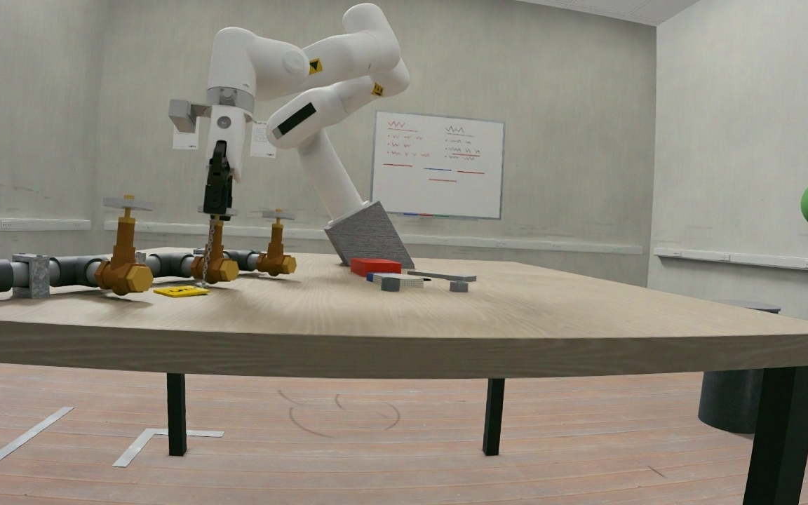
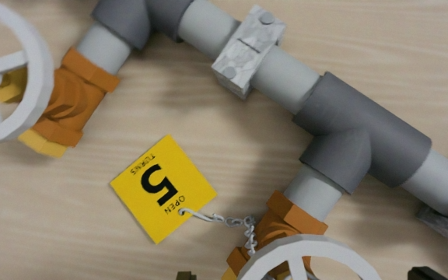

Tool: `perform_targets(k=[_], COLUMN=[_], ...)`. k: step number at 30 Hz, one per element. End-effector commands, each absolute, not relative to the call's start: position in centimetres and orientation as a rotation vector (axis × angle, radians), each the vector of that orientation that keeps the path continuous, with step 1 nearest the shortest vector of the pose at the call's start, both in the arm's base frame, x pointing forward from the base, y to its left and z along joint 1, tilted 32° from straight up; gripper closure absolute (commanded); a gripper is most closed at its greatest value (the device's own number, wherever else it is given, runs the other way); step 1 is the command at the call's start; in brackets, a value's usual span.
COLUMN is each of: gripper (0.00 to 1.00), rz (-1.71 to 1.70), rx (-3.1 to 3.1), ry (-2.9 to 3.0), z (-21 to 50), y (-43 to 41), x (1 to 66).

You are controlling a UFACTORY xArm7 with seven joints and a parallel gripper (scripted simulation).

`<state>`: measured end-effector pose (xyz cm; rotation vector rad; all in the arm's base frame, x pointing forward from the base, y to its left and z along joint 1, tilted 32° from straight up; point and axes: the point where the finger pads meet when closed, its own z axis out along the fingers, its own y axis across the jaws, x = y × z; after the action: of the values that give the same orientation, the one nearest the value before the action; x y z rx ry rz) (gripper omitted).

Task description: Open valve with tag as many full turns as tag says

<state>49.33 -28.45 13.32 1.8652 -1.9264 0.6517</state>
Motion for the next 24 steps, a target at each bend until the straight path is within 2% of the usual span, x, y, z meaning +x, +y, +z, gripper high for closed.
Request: perform_targets(k=[1,8,9,24], gripper=[0.00,0.00,1.00,1.00], rz=[0.647,0.647,0.647,0.647], rx=[1.809,1.809,1.809,1.809], ry=[-1.973,-1.973,-1.973,-1.973], z=[13.58,13.58,13.58,13.58], y=[-28.38,-28.38,-28.38,-28.38], x=[49.52,49.52,49.52,49.52])
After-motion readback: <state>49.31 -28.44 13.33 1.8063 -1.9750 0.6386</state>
